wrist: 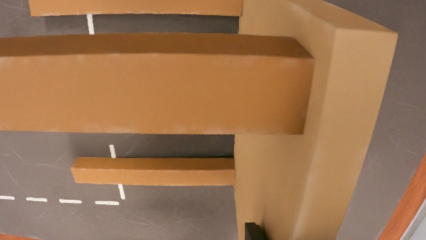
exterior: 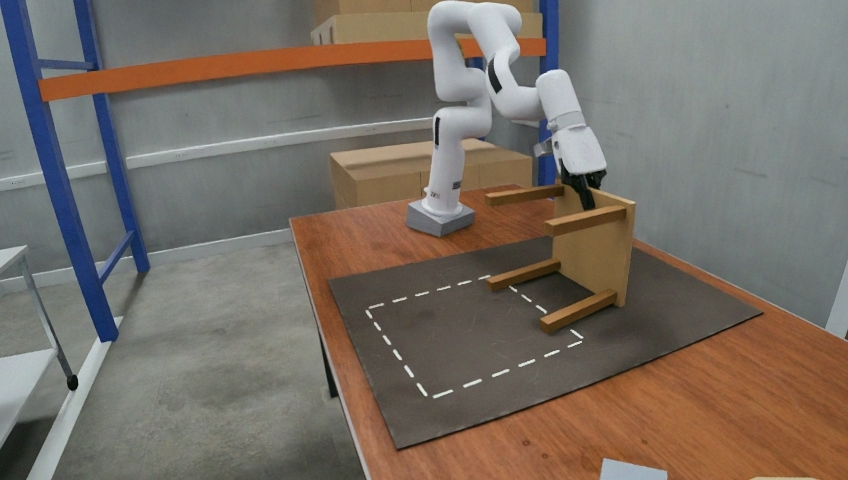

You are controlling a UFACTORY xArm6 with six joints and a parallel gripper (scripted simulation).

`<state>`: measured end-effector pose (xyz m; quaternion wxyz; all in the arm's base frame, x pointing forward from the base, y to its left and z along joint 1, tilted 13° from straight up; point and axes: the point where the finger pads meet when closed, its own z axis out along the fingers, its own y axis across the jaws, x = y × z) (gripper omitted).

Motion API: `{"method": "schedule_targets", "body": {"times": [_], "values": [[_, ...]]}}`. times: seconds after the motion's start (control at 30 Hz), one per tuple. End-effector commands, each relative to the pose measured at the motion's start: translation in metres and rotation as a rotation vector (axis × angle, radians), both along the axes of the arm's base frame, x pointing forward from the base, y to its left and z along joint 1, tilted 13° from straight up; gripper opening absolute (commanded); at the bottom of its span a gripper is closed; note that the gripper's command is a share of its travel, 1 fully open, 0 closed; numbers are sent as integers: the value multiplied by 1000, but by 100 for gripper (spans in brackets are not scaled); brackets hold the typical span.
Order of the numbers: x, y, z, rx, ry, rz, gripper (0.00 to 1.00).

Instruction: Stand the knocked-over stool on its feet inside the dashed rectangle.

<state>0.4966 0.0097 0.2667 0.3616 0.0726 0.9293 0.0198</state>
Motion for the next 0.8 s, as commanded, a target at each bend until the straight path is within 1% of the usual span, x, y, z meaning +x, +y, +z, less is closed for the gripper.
{"method": "schedule_targets", "body": {"times": [0.0,0.77], "values": [[1,0,2,0,-4,0,21],[0,-2,4,10,-6,2,21]]}}
